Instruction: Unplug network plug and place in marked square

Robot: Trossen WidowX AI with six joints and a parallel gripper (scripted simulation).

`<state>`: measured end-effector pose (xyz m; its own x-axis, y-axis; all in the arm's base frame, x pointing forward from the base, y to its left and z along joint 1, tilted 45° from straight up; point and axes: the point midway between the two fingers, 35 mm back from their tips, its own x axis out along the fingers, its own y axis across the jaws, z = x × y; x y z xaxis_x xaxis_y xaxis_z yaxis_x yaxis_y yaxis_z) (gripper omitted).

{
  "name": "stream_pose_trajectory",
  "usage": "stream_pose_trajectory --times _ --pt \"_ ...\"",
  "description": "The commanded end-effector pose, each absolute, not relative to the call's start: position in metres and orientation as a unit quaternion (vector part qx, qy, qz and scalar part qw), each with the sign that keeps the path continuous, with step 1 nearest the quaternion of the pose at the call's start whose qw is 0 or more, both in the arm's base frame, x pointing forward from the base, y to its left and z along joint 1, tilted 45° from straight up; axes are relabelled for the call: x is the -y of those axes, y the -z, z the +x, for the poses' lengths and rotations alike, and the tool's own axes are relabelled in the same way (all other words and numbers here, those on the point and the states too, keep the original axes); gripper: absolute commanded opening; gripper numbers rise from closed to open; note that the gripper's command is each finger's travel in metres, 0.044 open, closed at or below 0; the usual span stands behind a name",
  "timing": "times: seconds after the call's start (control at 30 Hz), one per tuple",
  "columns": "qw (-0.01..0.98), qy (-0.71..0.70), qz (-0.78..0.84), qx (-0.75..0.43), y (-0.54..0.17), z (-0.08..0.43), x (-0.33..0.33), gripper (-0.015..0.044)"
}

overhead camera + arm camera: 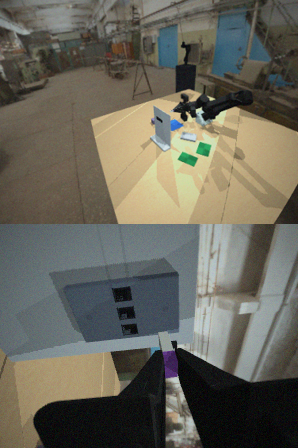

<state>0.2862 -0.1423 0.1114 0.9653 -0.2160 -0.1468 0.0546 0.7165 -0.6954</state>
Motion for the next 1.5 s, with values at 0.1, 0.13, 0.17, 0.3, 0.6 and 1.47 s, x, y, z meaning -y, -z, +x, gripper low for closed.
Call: stream_pose_trajectory --times 0.1,0.13,0.17,0.3,0.6,1.47 --pt "0.917 0.077 -0.377 -0.103 -0.127 0.280 0.151 0.0000" --pt "0.917 0.077 -0.377 -0.103 -0.128 0.279 0.152 0.0000" --pt "0.917 0.077 -0.377 -0.102 -0.129 0.278 0.152 0.0000" --pt "0.917 0.077 -0.377 -0.104 -0.130 0.277 0.153 0.0000" --pt "0.909 0.027 -0.375 -0.181 -0.092 0.279 0.163 0.0000" --pt "0.873 -0.165 -0.314 -0.335 0.002 0.253 0.162 0.0000"
